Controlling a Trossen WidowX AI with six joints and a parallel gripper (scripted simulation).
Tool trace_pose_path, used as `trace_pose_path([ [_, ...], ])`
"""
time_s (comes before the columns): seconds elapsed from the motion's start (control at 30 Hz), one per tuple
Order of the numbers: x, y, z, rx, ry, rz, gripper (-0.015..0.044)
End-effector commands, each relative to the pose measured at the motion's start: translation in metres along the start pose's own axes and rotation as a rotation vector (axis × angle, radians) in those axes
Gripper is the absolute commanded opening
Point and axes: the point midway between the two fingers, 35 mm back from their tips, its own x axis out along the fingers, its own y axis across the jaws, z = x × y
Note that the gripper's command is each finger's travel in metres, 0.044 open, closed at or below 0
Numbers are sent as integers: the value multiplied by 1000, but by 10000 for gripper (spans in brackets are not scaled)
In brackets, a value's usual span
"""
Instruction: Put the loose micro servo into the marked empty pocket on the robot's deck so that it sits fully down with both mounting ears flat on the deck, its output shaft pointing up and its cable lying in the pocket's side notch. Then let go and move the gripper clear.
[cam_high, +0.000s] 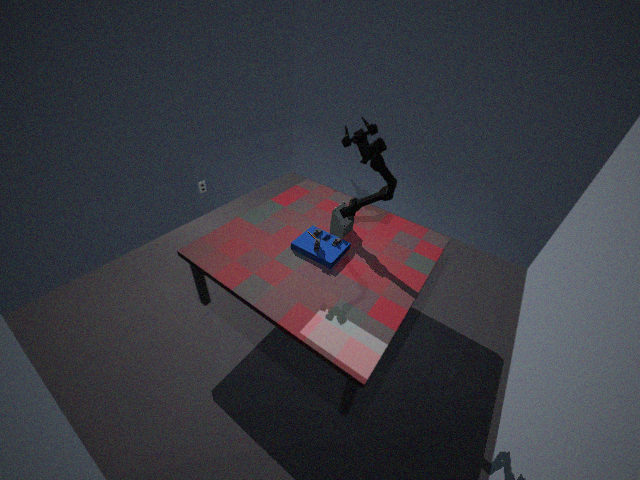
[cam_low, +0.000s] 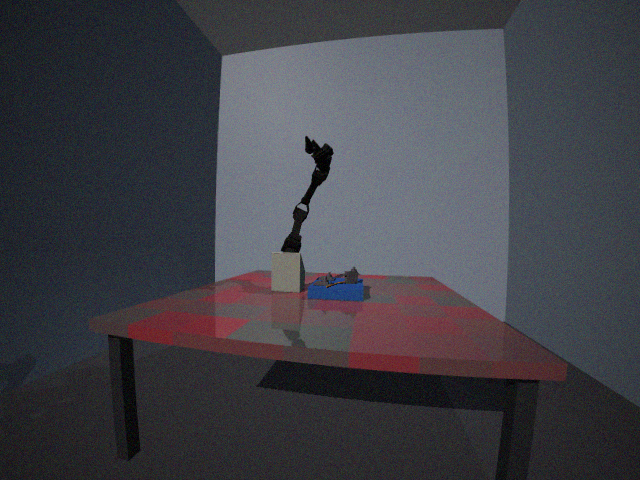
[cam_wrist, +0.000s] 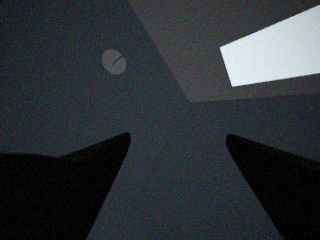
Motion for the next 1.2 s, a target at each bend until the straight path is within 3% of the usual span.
trace_pose_path([
  [0.0,-1,13,4,-32,-20,38,440],
  [0.27,-3,44,12,-76,-60,124,440],
  [0.6,-20,134,27,-227,-177,386,440],
  [1.17,-90,282,17,-477,-335,883,440],
])
